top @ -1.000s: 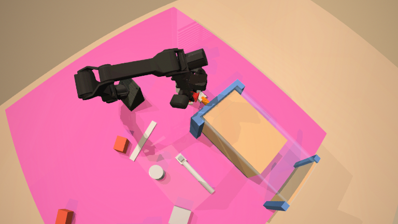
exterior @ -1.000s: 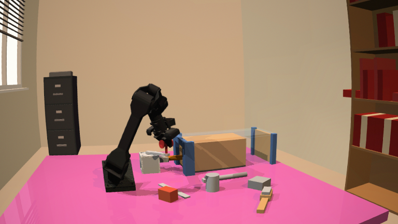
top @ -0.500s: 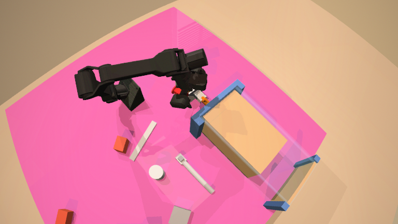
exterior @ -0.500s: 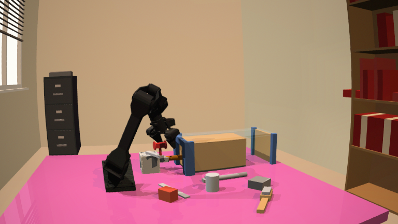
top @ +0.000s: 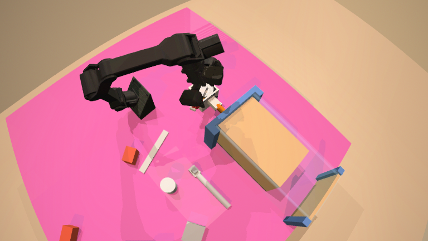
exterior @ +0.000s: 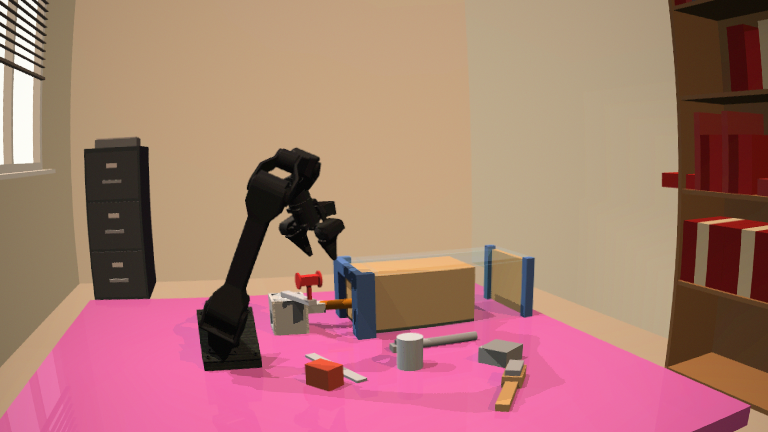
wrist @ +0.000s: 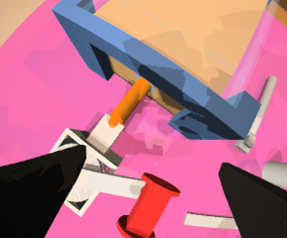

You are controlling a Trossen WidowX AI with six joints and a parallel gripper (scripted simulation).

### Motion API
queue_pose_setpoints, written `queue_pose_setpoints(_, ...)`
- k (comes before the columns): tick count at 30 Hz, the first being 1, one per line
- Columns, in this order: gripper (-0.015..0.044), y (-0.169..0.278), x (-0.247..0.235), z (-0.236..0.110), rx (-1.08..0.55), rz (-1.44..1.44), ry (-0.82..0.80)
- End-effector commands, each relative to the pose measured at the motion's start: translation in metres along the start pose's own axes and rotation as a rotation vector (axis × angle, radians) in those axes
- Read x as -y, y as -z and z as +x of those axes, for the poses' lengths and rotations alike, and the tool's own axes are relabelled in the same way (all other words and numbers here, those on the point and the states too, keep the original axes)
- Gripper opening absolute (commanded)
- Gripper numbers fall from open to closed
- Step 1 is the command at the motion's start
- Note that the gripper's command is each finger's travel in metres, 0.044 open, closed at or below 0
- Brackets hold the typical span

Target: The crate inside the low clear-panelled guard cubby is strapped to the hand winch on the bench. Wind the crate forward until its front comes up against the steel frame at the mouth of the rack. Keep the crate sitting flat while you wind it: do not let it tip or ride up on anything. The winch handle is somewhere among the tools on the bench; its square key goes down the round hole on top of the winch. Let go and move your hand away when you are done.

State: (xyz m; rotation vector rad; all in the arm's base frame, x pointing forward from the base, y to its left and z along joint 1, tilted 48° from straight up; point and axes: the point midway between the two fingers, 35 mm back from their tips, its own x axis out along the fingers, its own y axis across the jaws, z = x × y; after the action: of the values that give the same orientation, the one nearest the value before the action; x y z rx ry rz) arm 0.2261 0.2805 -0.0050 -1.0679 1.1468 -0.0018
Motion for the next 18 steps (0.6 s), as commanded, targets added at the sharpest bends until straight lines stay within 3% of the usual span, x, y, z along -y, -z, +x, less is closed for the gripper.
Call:
queue_pose_setpoints(1,0.044,0.003,0.0,-0.031,0.009,0.005,-0.011)
queue_pose_setpoints(4,0.044,0.01,0.003,-0.056,0.008,0.004,-0.011)
queue_pose_setpoints(9,0.044,0.01,-0.002,-0.052,0.01,-0.011,-0.004)
queue_pose_setpoints(18,0.044,0.02,-0.106,-0.06,-0.103,-0.045,0.003)
